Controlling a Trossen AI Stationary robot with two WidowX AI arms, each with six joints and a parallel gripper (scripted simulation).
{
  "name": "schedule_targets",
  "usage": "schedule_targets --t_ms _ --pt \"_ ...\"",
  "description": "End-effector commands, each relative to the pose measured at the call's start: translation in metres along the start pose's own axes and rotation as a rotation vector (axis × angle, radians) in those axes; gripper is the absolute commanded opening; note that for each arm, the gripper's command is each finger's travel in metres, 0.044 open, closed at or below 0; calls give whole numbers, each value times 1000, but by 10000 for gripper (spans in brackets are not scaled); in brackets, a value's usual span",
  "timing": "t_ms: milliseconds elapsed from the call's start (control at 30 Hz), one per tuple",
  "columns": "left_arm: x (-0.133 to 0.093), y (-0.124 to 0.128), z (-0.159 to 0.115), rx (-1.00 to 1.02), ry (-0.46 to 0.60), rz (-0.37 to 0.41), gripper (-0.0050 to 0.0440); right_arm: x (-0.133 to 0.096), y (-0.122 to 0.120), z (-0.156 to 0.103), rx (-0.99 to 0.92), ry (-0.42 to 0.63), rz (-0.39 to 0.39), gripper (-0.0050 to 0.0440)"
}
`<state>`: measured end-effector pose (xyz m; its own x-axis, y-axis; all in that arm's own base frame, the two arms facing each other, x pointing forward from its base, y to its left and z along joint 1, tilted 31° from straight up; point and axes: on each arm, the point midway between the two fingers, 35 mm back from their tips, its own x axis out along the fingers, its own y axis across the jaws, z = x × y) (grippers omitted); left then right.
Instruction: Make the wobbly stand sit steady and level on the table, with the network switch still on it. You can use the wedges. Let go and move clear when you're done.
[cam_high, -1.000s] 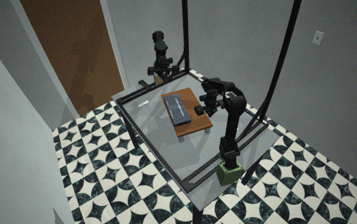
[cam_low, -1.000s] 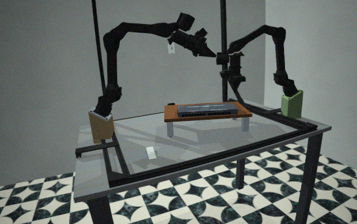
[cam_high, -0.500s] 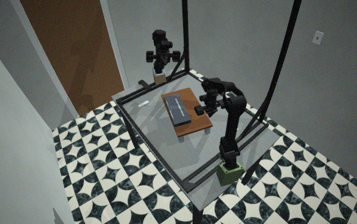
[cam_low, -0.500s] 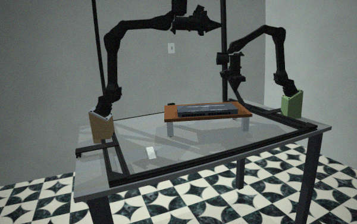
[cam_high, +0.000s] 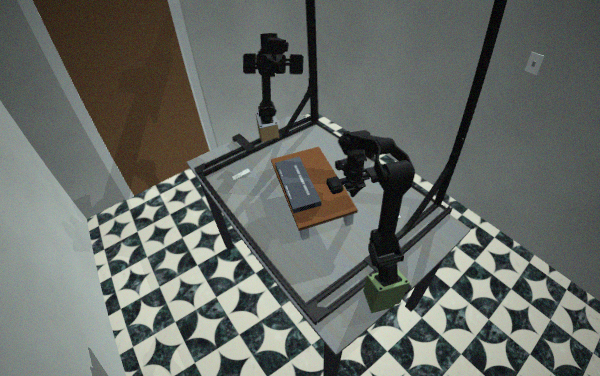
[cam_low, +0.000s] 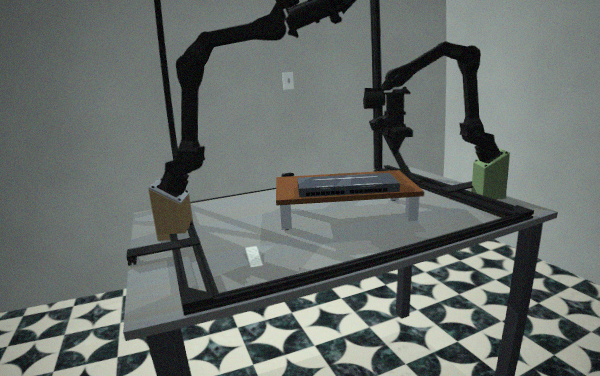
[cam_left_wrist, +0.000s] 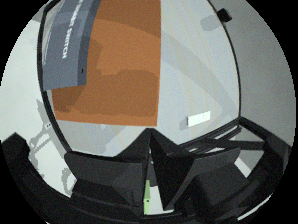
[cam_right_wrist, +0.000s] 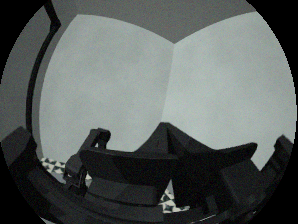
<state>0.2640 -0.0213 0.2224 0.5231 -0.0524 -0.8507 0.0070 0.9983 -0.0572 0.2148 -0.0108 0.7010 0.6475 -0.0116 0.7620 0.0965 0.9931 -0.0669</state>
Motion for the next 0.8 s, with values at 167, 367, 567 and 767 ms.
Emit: schedule_targets --t_ms 167,367,567,767 --pt "0 0 0 0 0 0 0 5 -7 85 14 -296 -29 0" --pt "0 0 0 0 0 0 0 -11 -10 126 14 -437 -37 0" --pt "0 0 0 0 0 0 0 -36 -15 195 34 -740 -56 0" --pt "0 0 0 0 0 0 0 -48 -16 215 41 -841 -60 0"
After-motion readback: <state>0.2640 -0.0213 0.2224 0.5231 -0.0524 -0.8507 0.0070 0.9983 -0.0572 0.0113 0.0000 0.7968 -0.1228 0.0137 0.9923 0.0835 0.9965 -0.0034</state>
